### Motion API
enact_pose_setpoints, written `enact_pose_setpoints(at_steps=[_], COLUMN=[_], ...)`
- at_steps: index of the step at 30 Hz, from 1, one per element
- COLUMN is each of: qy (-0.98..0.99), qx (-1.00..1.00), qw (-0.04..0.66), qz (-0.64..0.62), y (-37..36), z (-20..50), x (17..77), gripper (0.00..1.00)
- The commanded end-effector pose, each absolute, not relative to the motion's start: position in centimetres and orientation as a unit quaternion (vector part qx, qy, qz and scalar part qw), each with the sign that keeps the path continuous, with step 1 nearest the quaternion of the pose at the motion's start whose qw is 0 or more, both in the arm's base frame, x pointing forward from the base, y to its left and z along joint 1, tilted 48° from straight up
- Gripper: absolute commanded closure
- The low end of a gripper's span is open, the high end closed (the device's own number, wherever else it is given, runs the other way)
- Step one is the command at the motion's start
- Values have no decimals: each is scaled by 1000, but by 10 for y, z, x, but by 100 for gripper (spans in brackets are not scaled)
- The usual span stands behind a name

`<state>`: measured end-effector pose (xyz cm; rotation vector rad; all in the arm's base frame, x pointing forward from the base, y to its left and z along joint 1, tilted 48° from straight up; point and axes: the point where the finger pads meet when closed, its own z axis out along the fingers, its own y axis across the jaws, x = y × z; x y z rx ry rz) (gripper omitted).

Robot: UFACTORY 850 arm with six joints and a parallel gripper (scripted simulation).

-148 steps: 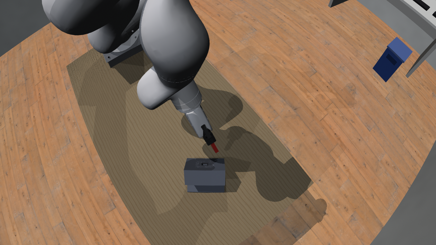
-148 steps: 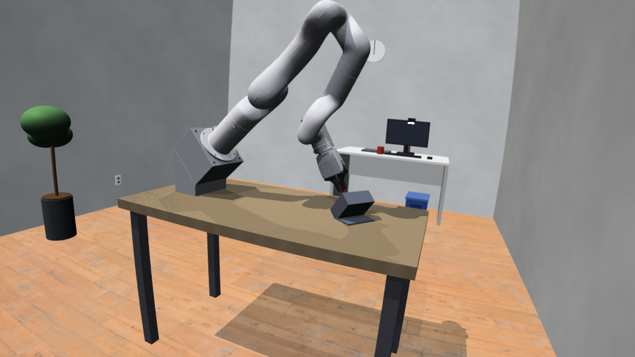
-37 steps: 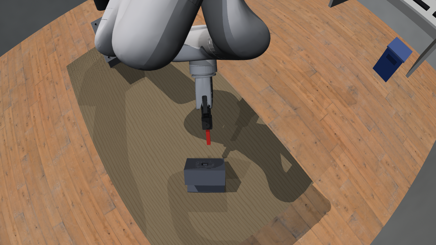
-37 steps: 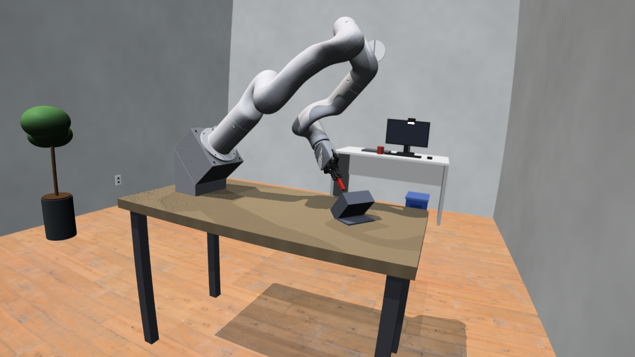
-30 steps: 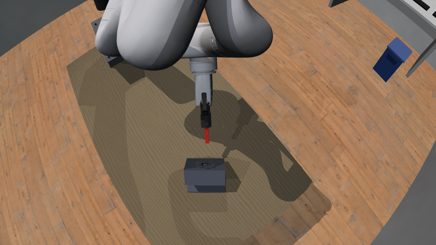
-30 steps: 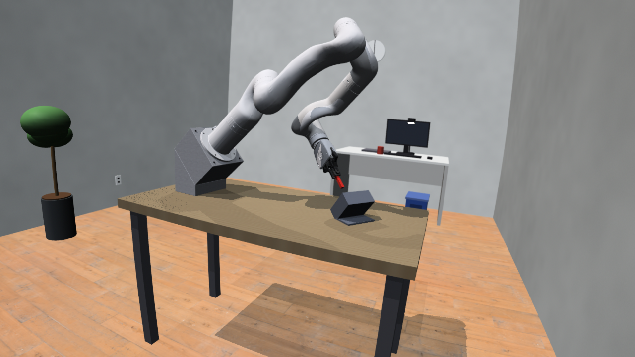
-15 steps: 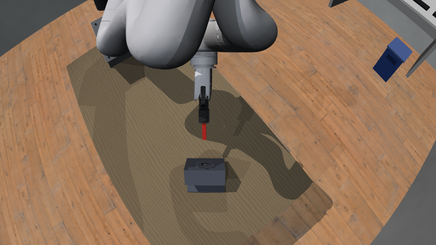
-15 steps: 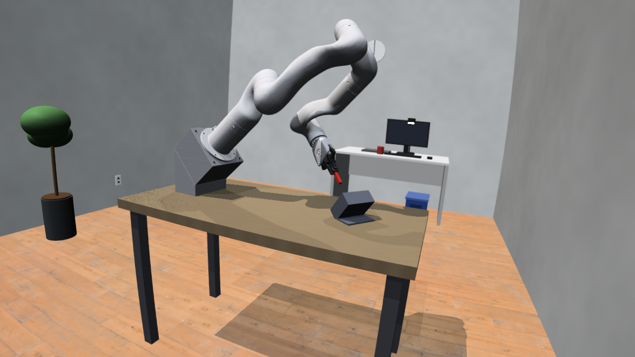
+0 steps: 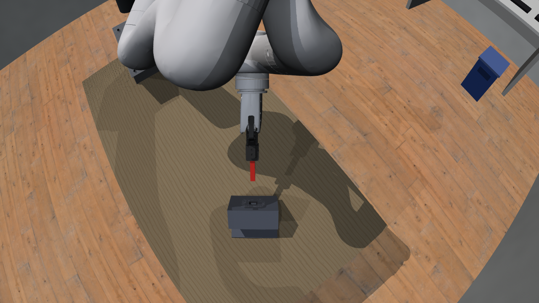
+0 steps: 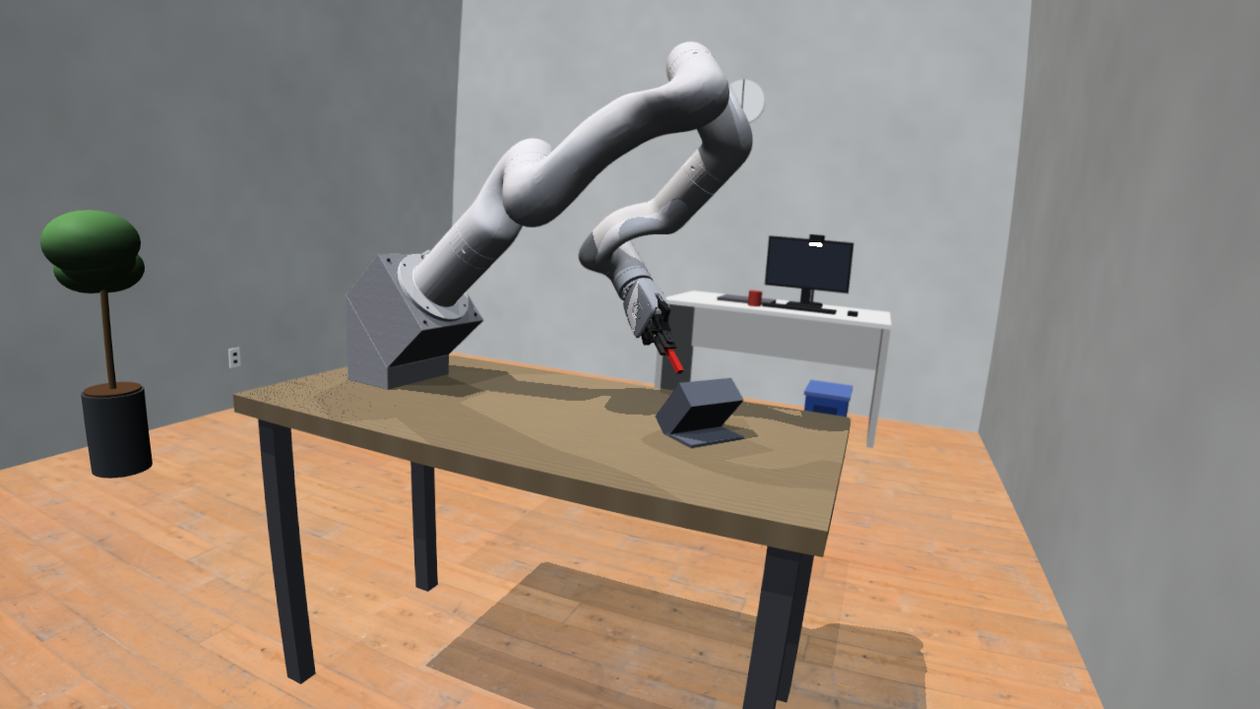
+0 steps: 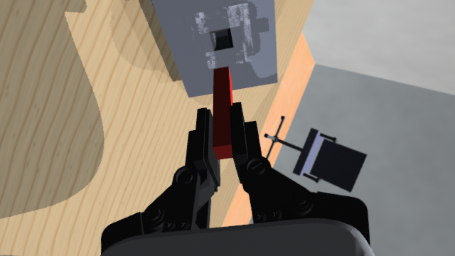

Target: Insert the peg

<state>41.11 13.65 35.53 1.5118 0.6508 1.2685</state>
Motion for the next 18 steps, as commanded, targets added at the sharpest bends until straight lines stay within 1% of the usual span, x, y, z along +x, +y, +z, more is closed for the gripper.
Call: enact_pose_setpoints(at_steps=[1, 18], qy=[270, 270], qx=[627, 627], qw=[507, 507], qz=[526, 526], y=[134, 126], z=[356, 358], x=[419, 439], gripper=[100, 100])
